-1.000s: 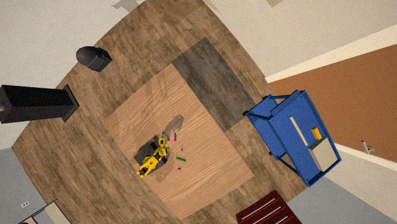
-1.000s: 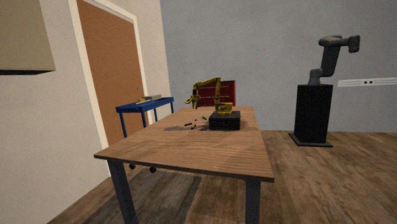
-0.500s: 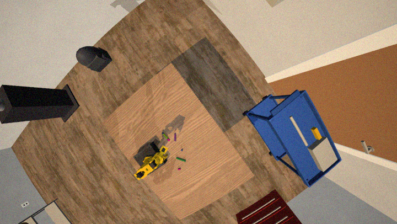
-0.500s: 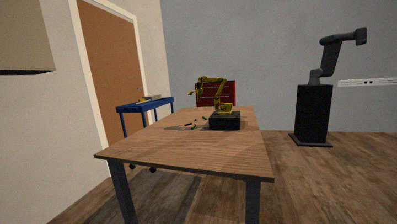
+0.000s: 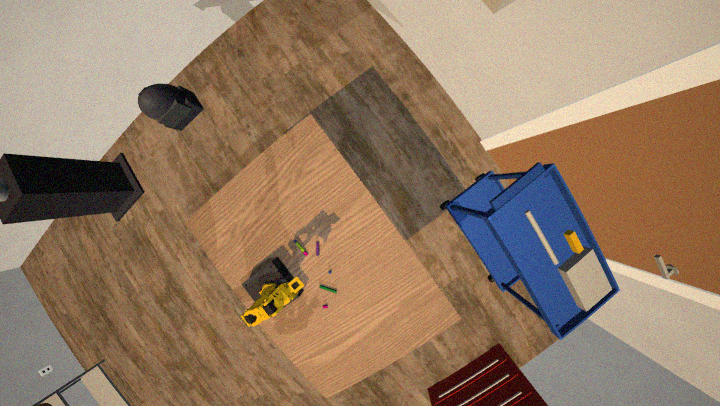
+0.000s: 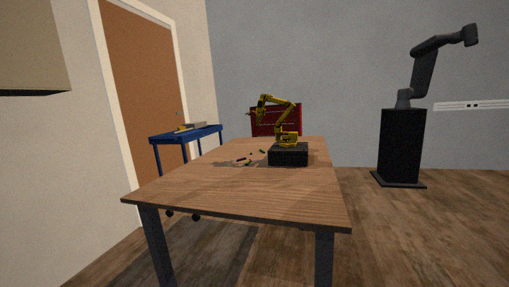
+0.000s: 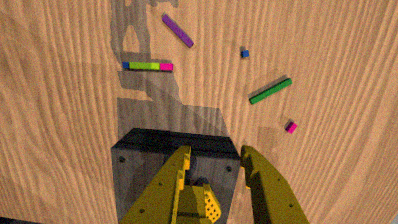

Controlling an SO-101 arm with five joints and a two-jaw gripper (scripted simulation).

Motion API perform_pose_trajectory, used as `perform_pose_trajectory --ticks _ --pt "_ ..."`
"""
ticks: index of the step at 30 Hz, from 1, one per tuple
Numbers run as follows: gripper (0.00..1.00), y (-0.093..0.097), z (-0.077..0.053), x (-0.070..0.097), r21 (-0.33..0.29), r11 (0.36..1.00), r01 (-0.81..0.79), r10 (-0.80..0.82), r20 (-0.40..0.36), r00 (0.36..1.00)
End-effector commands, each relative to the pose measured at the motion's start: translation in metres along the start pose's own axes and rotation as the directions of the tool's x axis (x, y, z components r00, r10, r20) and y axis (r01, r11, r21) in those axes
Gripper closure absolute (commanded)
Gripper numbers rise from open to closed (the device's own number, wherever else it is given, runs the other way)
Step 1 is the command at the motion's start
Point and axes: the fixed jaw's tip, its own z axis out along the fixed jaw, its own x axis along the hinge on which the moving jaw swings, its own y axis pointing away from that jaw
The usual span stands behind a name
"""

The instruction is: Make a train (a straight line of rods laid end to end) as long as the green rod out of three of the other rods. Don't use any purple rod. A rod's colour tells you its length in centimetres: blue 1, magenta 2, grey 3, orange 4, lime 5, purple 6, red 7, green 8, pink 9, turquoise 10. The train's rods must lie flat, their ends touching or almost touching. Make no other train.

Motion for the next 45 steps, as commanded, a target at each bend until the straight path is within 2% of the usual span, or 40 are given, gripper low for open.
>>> perform_pose_trajectory --ticks 1,45 --pt "0.83 -0.002 -0.0051 0.0014 0.004 0.999 -0.051 0.051 0.016 0.999" --pt "0.83 -0.0022 -0.0058 0.0019 0.005 0.998 -0.06 0.06 0.018 0.998"
